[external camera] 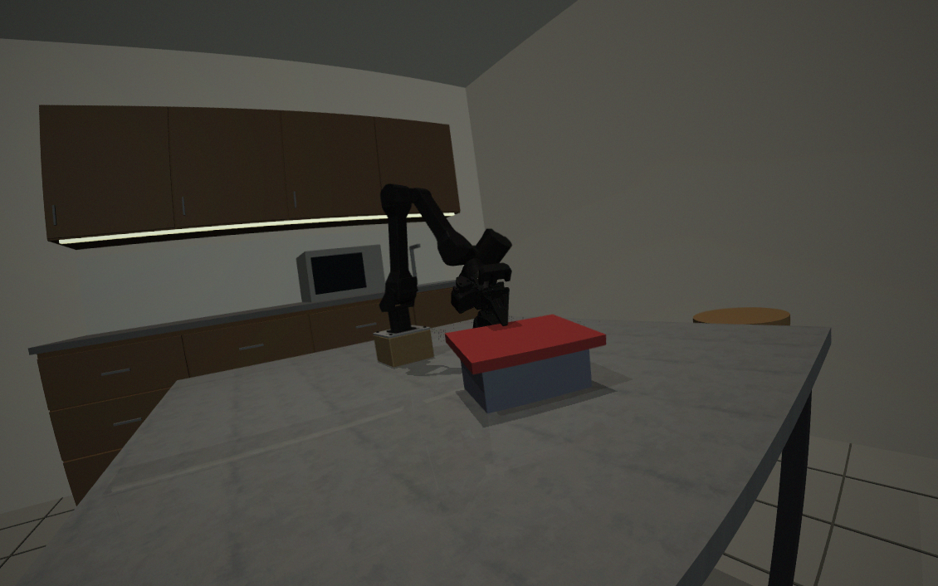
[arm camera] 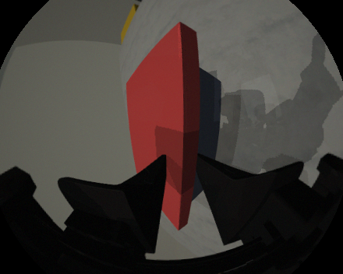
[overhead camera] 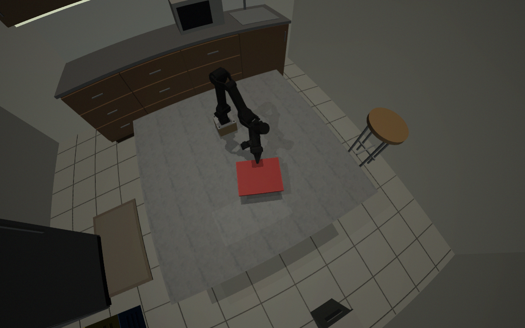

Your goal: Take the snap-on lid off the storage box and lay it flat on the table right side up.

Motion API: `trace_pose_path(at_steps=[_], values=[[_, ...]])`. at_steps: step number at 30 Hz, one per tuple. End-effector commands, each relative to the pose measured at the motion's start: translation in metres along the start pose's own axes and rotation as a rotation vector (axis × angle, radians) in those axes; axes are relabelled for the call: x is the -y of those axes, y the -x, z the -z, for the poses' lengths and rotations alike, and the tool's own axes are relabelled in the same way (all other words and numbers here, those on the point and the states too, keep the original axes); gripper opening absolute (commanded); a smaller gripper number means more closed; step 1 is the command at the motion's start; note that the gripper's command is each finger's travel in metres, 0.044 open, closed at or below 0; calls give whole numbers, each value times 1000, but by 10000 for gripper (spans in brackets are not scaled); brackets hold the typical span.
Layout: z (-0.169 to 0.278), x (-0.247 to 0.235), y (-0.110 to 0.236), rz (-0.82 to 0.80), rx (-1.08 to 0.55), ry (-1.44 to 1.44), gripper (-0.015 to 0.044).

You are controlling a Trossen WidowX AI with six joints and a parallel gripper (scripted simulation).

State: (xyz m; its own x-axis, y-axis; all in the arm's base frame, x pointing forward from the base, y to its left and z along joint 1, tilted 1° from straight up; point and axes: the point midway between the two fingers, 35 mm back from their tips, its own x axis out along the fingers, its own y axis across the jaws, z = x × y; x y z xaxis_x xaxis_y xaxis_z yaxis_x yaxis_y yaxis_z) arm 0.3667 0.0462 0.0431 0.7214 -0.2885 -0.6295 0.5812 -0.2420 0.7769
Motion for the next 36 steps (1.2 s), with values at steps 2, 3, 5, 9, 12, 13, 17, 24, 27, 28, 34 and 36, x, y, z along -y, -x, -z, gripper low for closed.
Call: trace_pose_path(at_steps=[2,3,5,9,12,13,17,24,27,28,34,36], values=[[0,0,-1,0,-1,1,0],[0,0,-1,0,-1,1,0],[0,-1,-1,0,-1,1,0],[0,-1,-1,0,-1,1,0],[0,-1,-1,0,-1,1,0],[0,-1,-1,0,-1,1,0],[0,-1,-2,0,-1,1,0],[0,-2,-2,0,-1,1,0],[0,-2,-2,0,-1,1,0],[0,-2,-2,0,-1,1,0],[0,-5,1,-1,-2,1,0],[0,-7,3,-1,-2,1,0]])
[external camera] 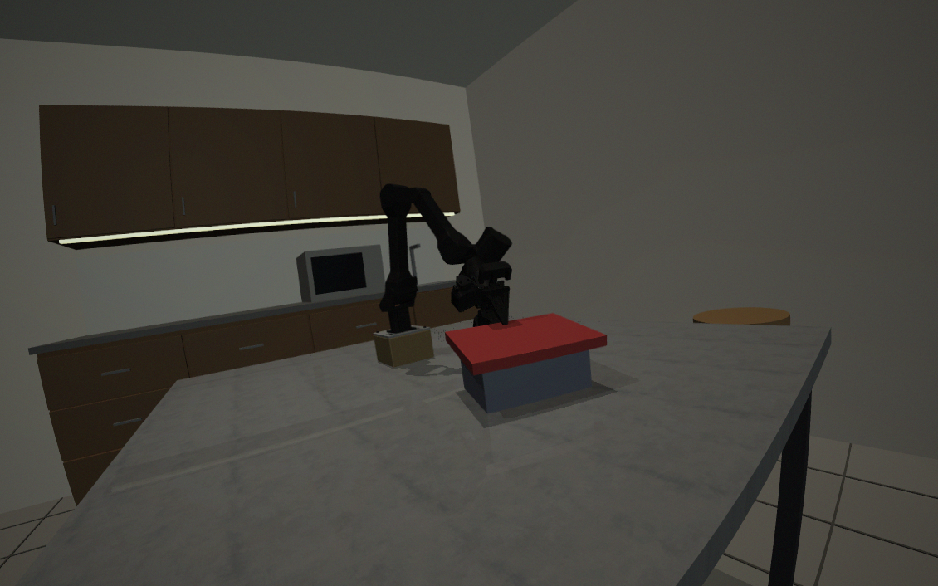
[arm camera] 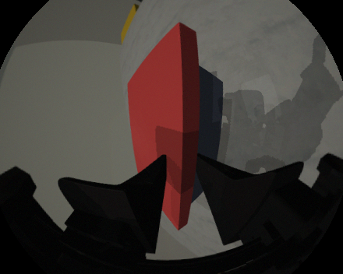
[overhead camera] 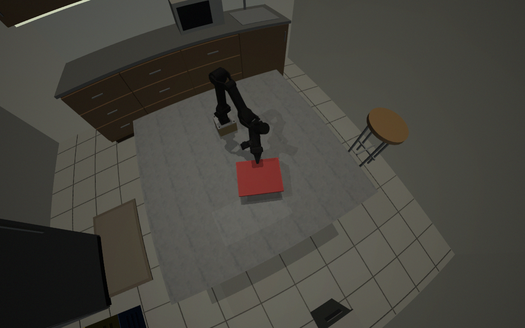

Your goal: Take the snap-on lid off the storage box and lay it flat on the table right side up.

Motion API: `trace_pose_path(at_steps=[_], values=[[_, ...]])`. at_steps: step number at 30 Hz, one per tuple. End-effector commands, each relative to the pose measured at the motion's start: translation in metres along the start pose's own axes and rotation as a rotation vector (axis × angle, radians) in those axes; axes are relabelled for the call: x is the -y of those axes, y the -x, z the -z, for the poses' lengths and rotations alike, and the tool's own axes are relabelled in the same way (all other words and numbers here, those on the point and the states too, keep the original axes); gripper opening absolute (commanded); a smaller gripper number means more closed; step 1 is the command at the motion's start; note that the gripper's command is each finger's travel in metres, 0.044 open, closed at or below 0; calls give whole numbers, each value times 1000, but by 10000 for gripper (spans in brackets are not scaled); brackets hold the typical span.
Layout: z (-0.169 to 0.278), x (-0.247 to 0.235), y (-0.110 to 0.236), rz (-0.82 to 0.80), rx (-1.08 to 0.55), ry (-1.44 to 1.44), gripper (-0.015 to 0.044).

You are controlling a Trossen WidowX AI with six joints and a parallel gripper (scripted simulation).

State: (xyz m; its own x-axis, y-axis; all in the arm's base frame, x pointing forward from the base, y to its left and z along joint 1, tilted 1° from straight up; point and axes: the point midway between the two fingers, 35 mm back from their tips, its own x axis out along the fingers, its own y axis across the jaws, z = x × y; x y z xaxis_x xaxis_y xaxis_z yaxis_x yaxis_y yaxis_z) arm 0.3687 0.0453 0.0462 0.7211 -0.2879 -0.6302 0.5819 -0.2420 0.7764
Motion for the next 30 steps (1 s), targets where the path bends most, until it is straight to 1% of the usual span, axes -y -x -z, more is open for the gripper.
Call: trace_pose_path(at_steps=[1,30], values=[[0,-5,3,-2,-1,0,0],[0,-42,20,-4,-2,0,0]])
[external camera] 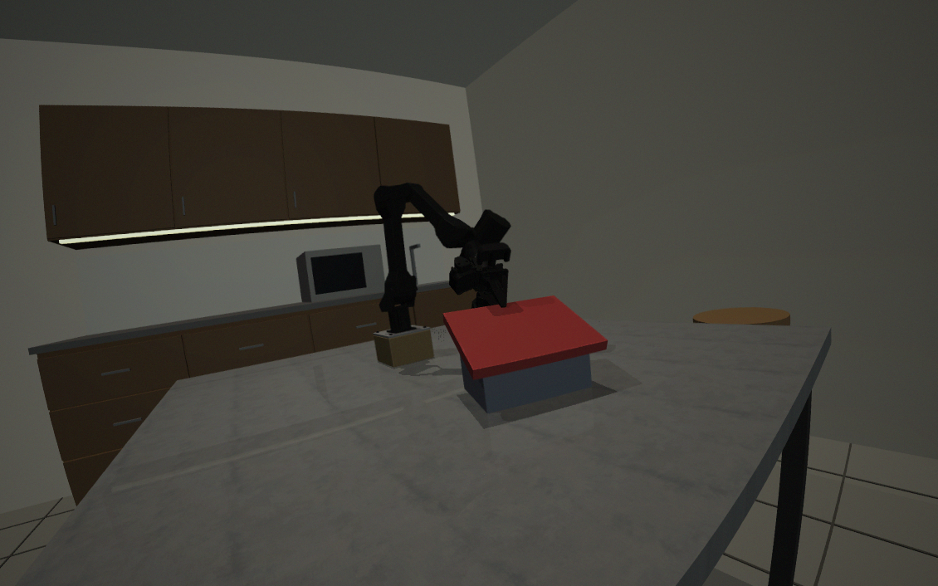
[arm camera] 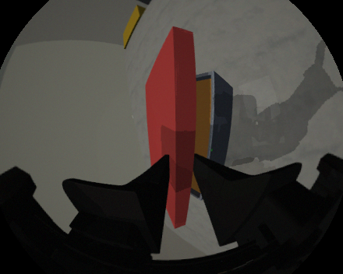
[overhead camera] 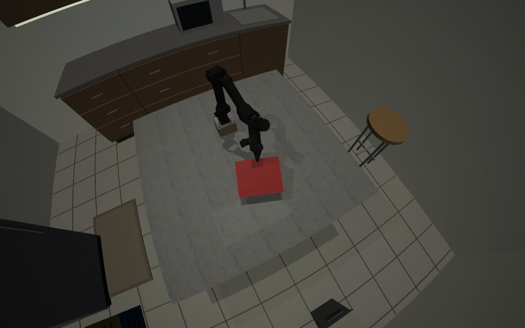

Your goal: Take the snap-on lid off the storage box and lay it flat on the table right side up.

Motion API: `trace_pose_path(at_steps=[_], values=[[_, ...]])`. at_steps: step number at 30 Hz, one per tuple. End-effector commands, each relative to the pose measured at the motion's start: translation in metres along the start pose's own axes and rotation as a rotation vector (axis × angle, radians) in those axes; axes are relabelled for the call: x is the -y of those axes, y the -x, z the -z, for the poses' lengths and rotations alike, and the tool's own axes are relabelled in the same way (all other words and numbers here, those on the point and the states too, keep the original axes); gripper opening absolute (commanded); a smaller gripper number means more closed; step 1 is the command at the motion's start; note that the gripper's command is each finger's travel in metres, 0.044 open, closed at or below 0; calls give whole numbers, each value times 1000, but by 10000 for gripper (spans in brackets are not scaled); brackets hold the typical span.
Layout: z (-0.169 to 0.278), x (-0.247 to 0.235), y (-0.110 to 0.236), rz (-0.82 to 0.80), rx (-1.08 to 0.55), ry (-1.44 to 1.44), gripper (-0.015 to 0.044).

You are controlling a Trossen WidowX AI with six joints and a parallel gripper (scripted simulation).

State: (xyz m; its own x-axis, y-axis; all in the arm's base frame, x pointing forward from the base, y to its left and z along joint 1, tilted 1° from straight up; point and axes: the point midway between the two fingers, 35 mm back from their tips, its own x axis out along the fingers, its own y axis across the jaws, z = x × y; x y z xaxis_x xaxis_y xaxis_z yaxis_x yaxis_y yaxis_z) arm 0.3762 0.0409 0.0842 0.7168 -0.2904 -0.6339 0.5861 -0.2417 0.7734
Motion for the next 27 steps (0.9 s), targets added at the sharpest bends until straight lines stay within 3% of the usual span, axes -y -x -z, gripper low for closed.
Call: trace_pose_path(at_steps=[1,27], values=[[1,-8,3,-8,-6,-2,0],[1,-52,6,-11,-6,-2,0]])
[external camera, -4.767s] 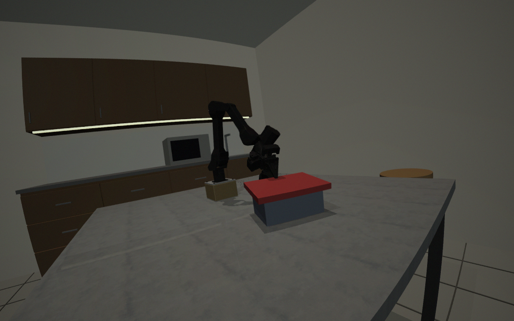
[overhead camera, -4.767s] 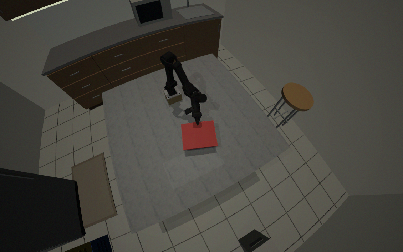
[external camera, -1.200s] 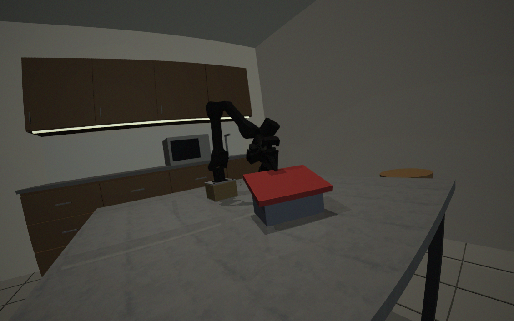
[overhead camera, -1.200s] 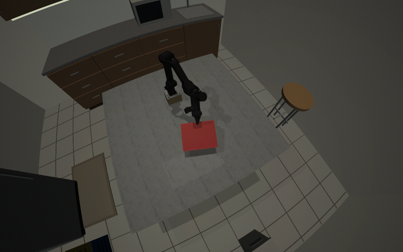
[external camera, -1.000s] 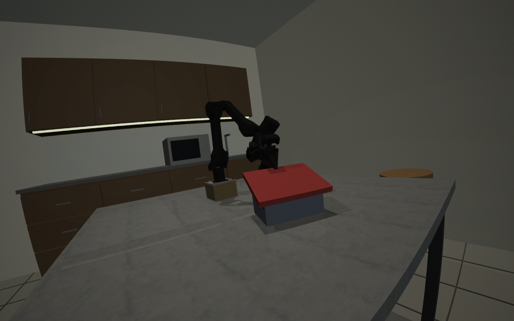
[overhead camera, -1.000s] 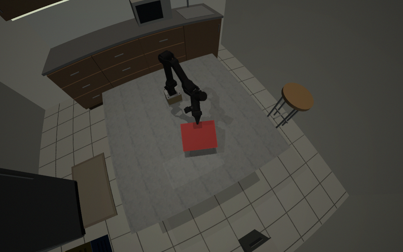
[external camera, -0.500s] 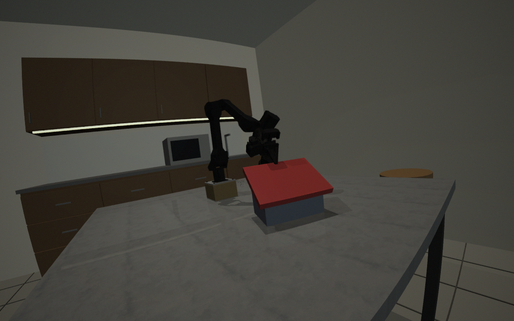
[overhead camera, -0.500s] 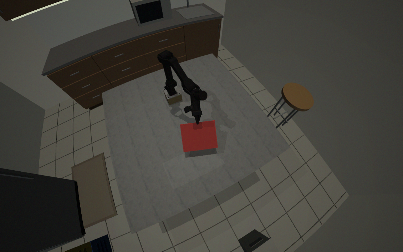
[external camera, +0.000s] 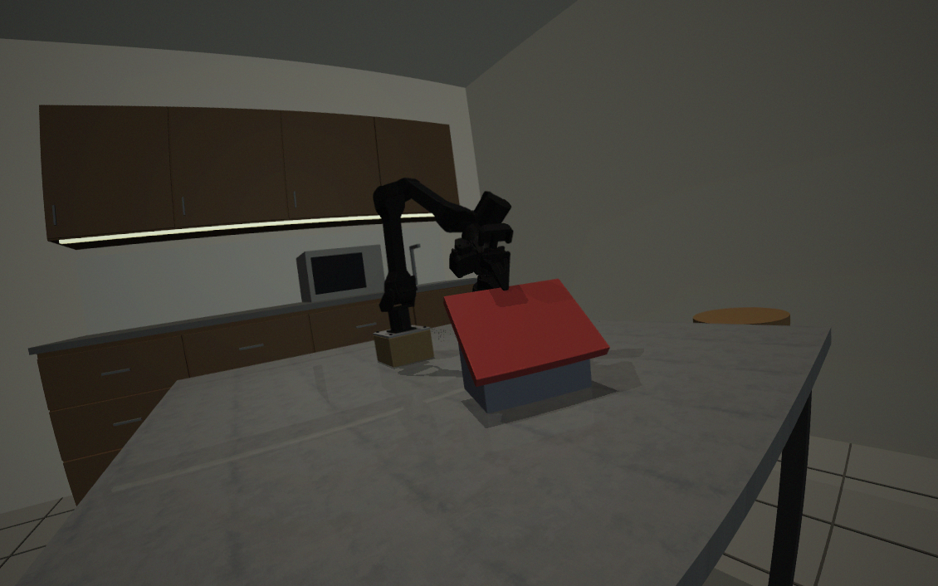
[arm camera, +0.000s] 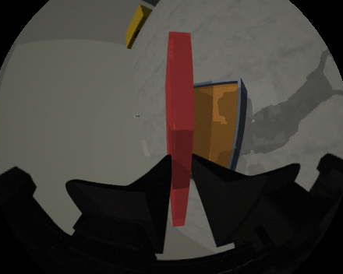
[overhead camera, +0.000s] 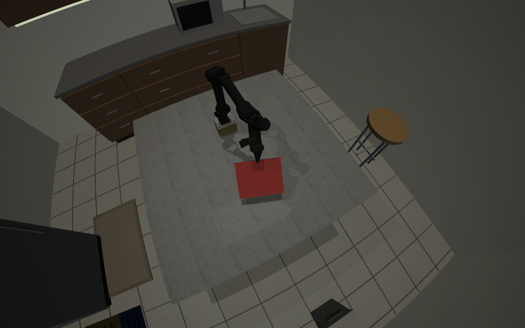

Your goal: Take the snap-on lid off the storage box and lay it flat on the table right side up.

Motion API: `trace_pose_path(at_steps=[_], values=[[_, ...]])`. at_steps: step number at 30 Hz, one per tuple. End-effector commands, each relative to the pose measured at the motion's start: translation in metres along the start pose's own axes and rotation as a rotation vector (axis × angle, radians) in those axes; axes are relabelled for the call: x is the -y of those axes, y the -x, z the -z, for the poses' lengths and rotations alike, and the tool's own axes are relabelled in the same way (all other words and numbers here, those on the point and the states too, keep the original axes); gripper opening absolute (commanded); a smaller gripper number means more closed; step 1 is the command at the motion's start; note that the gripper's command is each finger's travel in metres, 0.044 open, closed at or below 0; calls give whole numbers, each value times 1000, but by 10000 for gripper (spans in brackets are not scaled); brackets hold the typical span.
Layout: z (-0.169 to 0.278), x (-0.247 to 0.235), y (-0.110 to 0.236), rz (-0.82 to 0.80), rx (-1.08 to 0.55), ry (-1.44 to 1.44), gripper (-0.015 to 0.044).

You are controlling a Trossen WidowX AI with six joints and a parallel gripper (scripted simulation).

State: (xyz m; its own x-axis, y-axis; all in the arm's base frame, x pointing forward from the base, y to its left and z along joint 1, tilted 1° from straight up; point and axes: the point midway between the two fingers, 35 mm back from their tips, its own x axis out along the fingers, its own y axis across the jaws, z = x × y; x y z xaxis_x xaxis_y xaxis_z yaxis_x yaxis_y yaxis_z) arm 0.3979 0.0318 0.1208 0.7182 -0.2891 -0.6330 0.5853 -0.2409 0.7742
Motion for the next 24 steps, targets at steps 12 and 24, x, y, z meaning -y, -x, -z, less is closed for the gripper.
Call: trace_pose_path(at_steps=[12,24], values=[[1,-24,5,-11,-4,-2,0],[1,-37,15,-11,-4,-2,0]])
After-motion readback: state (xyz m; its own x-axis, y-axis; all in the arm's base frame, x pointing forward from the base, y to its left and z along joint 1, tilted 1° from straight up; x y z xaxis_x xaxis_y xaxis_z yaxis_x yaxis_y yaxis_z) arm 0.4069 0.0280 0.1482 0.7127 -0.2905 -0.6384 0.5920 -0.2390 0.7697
